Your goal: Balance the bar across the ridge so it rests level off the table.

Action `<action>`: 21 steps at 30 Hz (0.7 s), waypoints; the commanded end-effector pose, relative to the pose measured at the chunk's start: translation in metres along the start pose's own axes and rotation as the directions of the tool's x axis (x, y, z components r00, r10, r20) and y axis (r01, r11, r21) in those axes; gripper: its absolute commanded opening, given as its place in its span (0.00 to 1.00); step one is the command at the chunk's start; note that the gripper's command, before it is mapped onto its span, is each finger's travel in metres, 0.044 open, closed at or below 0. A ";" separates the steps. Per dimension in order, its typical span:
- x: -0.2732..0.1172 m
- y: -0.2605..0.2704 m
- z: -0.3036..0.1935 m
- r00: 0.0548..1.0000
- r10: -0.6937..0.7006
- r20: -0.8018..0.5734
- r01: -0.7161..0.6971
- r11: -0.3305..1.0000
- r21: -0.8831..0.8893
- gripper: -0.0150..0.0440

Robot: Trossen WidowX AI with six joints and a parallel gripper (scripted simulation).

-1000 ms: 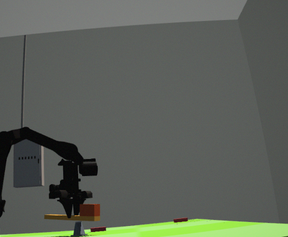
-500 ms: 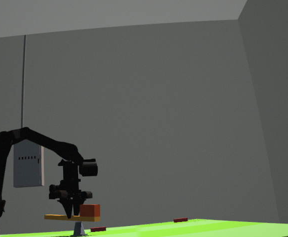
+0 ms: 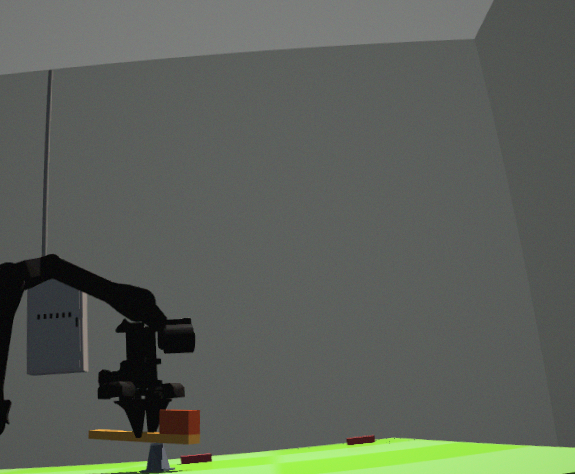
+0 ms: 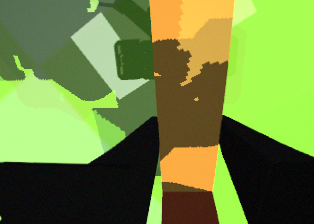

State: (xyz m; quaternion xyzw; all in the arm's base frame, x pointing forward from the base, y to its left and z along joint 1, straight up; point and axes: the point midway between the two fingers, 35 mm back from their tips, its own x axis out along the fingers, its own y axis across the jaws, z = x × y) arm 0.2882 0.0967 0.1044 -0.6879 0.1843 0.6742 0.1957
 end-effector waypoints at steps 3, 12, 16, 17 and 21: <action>0.001 0.000 0.000 1.000 0.002 -0.002 -0.002 1.000 -0.005 0.25; 0.002 0.000 -0.001 1.000 0.002 -0.002 -0.002 1.000 -0.005 0.25; 0.002 0.000 0.000 1.000 0.002 -0.002 -0.002 1.000 -0.005 0.25; 0.002 0.000 0.000 1.000 0.002 -0.002 -0.002 1.000 -0.005 0.25; 0.002 0.000 0.000 1.000 0.002 -0.002 -0.002 1.000 -0.005 0.25</action>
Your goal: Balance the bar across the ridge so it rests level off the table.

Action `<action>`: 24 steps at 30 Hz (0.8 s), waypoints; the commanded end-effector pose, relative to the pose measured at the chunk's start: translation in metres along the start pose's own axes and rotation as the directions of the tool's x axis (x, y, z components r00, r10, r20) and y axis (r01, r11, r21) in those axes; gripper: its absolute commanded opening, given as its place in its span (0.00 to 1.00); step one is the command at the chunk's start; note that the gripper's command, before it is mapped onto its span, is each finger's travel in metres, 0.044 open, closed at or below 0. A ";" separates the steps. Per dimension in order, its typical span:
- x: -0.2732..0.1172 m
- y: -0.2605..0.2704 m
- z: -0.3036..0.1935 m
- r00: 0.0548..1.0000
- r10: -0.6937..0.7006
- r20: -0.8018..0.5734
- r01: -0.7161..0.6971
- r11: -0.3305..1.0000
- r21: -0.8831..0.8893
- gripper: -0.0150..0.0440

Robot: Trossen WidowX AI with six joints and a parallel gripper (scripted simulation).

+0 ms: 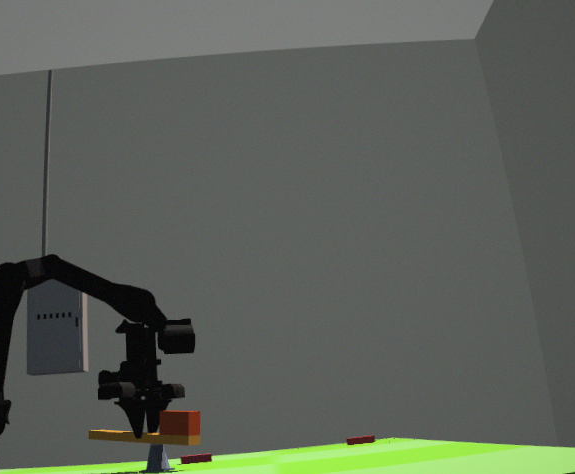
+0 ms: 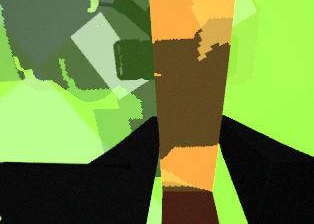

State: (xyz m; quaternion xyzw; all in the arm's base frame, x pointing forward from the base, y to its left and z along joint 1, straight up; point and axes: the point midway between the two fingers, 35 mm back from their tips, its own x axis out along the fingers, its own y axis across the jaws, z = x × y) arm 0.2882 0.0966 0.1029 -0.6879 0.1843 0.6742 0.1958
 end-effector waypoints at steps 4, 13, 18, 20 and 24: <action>0.001 0.000 0.000 1.000 0.002 -0.002 -0.002 1.000 -0.005 0.25; 0.002 0.000 0.000 1.000 0.002 -0.002 -0.002 1.000 -0.005 0.25; 0.002 0.000 0.000 1.000 0.002 -0.002 -0.002 1.000 -0.005 0.25; 0.003 0.000 0.000 1.000 0.002 -0.002 -0.002 1.000 -0.005 0.25; 0.003 0.000 0.000 1.000 0.002 -0.002 -0.002 1.000 -0.005 0.25</action>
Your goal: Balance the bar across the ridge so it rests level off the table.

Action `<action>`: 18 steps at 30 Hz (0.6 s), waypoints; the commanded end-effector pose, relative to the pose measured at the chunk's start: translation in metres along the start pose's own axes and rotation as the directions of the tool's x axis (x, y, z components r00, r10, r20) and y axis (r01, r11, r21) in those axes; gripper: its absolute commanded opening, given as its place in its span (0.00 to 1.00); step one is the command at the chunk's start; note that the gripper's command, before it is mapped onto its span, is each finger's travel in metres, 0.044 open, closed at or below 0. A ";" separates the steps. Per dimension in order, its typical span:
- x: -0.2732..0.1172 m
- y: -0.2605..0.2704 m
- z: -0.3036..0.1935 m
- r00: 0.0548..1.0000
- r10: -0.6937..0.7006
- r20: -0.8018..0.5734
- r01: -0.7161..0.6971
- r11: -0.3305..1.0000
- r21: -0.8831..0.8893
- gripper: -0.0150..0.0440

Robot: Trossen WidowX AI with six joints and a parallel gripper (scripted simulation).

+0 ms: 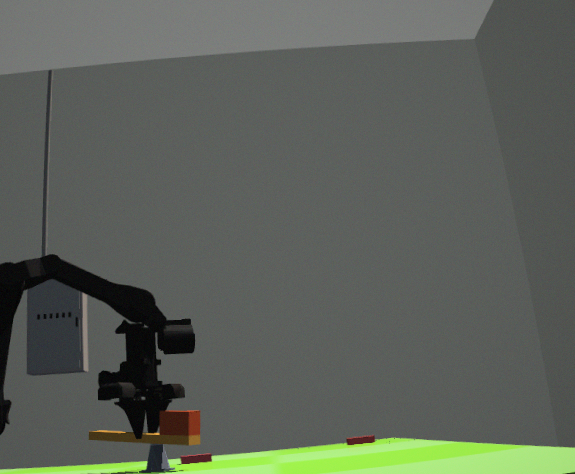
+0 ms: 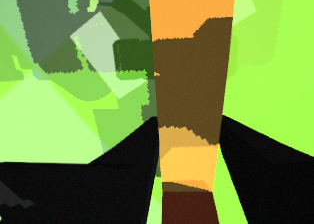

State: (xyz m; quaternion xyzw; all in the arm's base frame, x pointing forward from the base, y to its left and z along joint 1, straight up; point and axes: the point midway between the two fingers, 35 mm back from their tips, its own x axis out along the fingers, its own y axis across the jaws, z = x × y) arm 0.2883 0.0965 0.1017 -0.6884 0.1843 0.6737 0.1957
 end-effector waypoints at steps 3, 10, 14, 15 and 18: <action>0.002 0.000 0.000 1.000 0.002 0.000 -0.002 1.000 -0.005 0.25; 0.003 0.000 0.000 1.000 0.002 0.000 -0.002 1.000 -0.005 0.25; 0.003 0.001 0.000 1.000 0.002 0.000 -0.002 1.000 -0.005 0.25; 0.003 0.001 0.000 1.000 0.002 0.000 -0.002 1.000 -0.005 0.25; 0.003 0.001 0.000 1.000 0.002 0.000 -0.002 1.000 -0.005 0.25</action>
